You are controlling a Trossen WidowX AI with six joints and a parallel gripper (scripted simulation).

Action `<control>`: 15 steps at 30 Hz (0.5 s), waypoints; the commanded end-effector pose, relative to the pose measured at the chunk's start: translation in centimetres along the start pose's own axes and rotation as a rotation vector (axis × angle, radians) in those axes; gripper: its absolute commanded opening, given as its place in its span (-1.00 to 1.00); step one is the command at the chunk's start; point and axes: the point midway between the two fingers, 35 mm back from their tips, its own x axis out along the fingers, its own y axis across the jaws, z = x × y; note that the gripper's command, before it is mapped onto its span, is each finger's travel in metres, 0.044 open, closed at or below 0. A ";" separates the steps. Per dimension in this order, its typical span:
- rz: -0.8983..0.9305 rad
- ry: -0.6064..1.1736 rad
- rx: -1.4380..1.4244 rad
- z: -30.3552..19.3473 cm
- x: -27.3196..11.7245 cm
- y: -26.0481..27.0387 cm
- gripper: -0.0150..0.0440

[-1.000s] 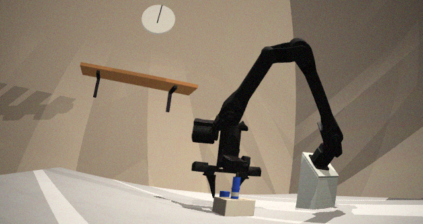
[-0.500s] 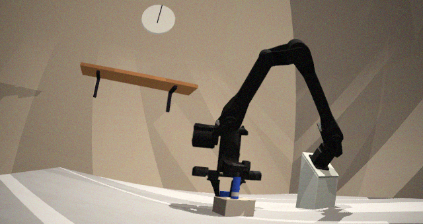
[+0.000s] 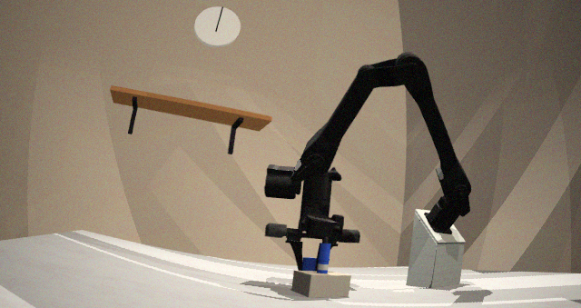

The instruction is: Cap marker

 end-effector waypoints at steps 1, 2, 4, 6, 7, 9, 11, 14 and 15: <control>-0.006 0.006 -0.013 0.1 -1.2 -0.3 -0.49; -0.006 0.006 -0.015 0.1 -1.5 -0.3 -0.49; -0.005 0.006 -0.019 0.1 -2.1 -0.3 -0.49; -0.004 0.006 -0.024 0.1 -2.8 -0.3 -0.49; -0.004 0.006 -0.026 0.1 -3.1 -0.3 -0.49; -0.003 0.005 -0.030 0.1 -3.7 -0.2 -0.49; -0.001 0.005 -0.034 0.1 -4.4 -0.2 -0.49; -0.001 0.004 -0.037 0.1 -4.9 -0.1 -0.49; -0.001 0.004 -0.037 0.2 -4.9 -0.1 -0.49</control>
